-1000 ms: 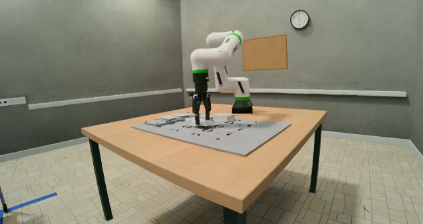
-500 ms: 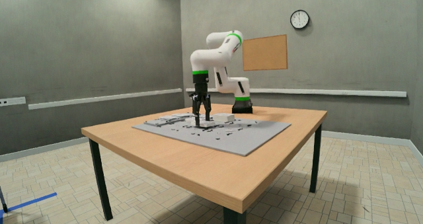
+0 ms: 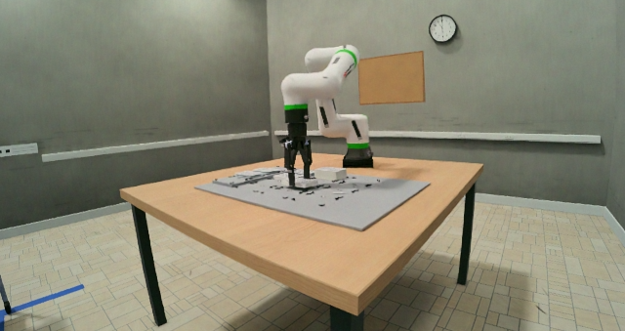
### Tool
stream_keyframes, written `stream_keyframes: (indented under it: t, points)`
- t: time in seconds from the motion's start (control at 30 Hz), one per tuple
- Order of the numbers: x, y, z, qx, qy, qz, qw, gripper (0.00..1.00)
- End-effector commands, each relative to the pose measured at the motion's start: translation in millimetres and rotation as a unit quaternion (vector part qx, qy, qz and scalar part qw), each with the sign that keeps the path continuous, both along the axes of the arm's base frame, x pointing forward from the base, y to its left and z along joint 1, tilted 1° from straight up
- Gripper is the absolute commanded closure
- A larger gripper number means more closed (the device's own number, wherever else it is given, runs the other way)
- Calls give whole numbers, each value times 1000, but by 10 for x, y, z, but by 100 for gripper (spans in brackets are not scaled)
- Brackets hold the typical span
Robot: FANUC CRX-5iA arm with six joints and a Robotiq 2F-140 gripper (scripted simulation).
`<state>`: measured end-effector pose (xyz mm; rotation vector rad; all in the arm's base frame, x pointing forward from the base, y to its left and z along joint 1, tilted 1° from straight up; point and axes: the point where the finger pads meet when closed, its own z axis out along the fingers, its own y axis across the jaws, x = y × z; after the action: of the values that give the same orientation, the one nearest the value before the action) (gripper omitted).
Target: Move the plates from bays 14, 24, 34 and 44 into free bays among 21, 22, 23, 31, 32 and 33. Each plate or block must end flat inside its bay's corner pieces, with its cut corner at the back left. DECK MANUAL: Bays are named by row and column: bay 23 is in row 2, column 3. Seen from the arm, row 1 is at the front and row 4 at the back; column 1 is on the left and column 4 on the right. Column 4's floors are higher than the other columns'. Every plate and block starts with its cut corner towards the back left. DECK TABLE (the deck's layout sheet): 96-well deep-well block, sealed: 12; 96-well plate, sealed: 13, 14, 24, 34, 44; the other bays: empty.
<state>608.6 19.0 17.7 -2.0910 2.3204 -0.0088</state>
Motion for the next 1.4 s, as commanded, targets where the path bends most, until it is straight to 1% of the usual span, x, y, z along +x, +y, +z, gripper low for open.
stream_keyframes:
  t: [0.0, 0.7, 1.37]
  points:
    - [7, -1, 11, 0, -1, 0, 1000, 90]
    - [8, -1, 11, 0, -1, 0, 1000, 90]
    - [9, 0, -49, 0, -1, 0, 1000, 90]
